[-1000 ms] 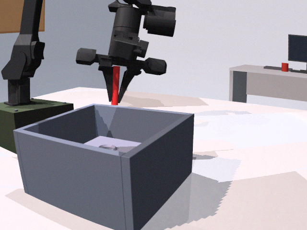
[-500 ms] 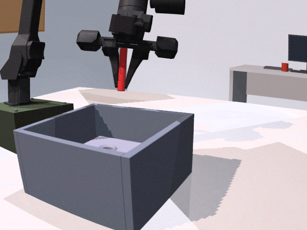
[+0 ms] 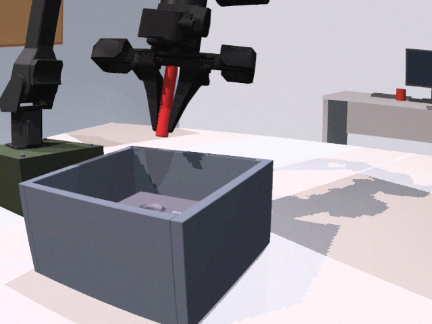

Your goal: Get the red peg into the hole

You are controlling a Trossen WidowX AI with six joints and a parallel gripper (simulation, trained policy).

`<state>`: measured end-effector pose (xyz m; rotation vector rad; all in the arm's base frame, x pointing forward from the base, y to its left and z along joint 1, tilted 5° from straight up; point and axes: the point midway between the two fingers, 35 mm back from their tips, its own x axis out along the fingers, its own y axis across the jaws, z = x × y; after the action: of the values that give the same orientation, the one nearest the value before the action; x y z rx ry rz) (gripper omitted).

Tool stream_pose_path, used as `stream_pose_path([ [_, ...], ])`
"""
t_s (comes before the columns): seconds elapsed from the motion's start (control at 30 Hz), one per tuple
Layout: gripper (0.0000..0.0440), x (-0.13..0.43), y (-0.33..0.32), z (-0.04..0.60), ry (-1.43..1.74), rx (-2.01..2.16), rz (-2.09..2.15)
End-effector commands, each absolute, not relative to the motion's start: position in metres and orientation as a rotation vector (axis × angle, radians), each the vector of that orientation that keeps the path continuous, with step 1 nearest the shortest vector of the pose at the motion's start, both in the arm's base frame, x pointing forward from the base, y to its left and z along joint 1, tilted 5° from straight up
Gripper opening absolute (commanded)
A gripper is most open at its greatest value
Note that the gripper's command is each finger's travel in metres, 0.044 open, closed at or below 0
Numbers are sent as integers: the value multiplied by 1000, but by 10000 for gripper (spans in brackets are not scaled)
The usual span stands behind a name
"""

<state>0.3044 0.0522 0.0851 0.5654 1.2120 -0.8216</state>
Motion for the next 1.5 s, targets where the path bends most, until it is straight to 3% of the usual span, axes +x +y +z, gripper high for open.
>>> stream_pose_path([
  [0.0,0,318,38,83,1202,569,-820],
  [0.53,4,343,3,43,1307,536,-715],
  [0.6,32,341,2,36,1333,529,-703],
  [0.77,148,340,0,21,1384,525,-681],
  [0.93,167,353,-9,23,1386,508,-642],
  [1.3,426,388,-12,41,1405,584,-603],
  [1.47,440,411,-8,53,1390,628,-557],
])
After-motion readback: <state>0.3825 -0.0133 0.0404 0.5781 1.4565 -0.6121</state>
